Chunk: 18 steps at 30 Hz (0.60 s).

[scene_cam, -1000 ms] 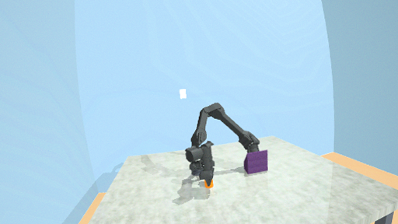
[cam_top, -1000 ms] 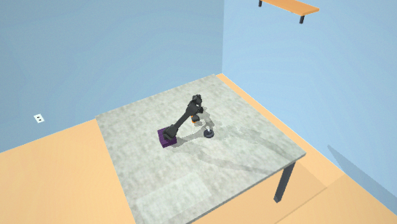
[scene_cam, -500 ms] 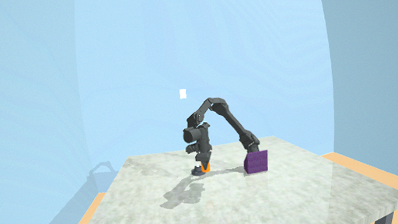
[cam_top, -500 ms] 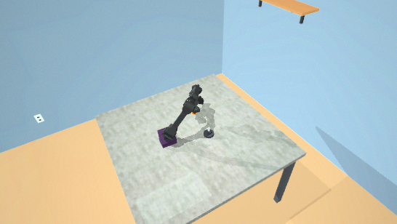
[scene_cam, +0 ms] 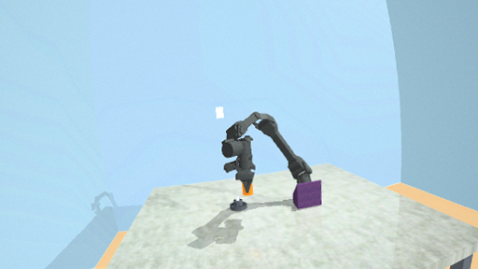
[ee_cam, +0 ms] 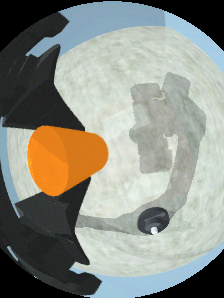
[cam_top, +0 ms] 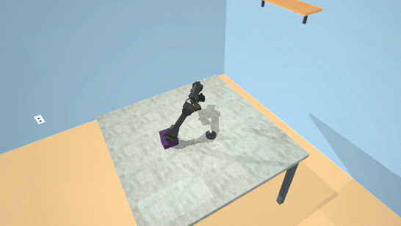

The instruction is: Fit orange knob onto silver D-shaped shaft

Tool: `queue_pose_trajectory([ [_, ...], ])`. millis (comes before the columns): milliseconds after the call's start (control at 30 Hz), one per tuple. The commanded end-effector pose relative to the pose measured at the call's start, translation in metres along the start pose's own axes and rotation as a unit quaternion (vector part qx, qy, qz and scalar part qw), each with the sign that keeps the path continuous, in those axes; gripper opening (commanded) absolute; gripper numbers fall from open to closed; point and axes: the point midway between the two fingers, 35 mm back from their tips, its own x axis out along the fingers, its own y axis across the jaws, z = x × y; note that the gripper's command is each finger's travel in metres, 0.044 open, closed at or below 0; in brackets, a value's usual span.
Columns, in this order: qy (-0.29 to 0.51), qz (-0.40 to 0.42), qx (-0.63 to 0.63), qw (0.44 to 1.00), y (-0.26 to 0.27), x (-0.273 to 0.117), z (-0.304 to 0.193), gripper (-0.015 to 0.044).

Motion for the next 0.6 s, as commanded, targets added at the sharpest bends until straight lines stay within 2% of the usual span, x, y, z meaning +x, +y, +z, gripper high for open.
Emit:
queue_pose_trajectory([
  [0, 0.001, 0.033, 0.001, 0.999, -0.002, -0.006, 0.0, 0.0],
  [567, 0.003, 0.196, 0.001, 0.981, -0.013, -0.038, -0.008, 0.0],
])
